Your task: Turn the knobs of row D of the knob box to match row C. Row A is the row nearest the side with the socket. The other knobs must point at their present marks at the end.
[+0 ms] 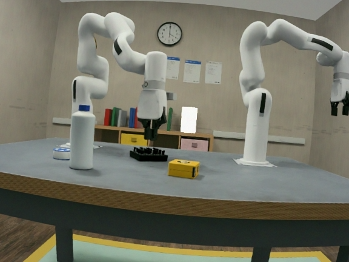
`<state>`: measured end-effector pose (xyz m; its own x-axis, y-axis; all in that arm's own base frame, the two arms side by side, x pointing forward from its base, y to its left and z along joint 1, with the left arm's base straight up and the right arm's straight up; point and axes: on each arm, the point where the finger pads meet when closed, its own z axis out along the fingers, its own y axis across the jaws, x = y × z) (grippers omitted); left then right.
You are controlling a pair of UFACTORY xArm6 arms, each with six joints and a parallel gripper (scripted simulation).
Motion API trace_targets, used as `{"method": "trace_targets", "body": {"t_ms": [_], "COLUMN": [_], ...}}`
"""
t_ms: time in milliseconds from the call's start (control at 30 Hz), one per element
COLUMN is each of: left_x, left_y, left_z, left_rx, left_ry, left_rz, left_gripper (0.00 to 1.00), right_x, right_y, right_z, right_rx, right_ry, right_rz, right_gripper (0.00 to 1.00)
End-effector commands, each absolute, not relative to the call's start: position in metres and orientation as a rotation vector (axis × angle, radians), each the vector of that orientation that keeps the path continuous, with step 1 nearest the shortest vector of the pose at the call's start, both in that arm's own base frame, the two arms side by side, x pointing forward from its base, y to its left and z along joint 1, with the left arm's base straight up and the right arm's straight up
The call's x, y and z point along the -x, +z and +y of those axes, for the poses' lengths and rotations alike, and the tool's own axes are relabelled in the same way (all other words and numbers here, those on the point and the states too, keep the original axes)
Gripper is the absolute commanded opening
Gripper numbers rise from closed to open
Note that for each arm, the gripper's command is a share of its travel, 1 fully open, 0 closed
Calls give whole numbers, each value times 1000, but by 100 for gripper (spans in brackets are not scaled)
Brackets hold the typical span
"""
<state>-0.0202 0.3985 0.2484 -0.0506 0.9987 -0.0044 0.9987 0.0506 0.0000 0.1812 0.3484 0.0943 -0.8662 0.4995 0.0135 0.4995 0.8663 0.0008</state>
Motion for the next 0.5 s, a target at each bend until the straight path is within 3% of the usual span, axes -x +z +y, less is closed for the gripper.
{"method": "trace_targets", "body": {"t_ms": [0,467], "left_x": [20,20], "left_y": [250,250], "left_z": [399,399], "left_rx": [-2165,-2165], "left_ry": [0,0], "left_rz": [2277,2277], "left_gripper": [100,100], "right_x": [-182,-182], "right_y": [96,99], "right_z": [350,350], "right_rx": [966,1565], "right_ry": [-6,-7], "right_rz": [-2990,-2724], "right_gripper": [21,21]}}
